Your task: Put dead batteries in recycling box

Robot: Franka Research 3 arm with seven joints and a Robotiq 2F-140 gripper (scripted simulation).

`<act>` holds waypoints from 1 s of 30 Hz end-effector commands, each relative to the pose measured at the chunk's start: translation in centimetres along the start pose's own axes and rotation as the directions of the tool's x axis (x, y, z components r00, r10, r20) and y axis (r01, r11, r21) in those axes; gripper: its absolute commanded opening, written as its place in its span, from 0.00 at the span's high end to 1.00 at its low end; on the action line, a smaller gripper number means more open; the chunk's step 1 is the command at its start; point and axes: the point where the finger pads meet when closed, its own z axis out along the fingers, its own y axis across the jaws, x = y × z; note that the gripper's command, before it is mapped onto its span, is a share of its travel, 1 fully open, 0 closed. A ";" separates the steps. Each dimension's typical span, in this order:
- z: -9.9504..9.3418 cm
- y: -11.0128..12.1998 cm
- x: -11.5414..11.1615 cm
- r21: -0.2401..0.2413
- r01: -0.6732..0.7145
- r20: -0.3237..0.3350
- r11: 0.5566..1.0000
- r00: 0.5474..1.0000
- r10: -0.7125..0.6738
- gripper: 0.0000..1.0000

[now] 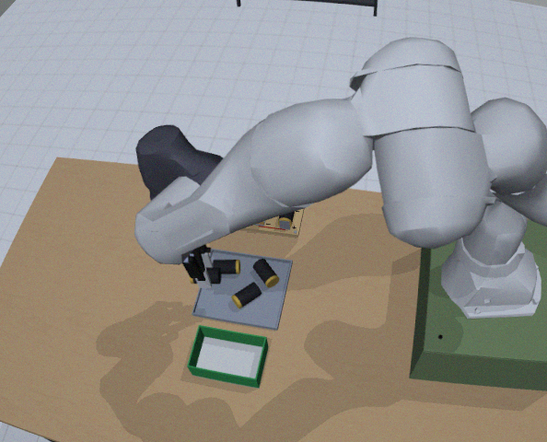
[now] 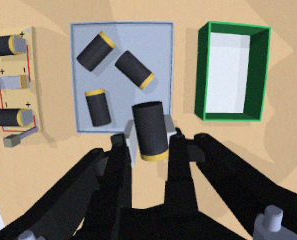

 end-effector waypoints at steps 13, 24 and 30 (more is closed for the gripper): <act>-0.2 -1.1 -0.4 0.025 0.975 -0.022 0.219 0.220 -0.975 0.84; -0.2 -1.1 -0.4 0.003 0.847 -0.033 -0.532 -0.531 -0.847 0.84; -0.2 -1.1 -0.4 -0.010 0.594 -0.032 -0.805 -0.805 -0.593 0.84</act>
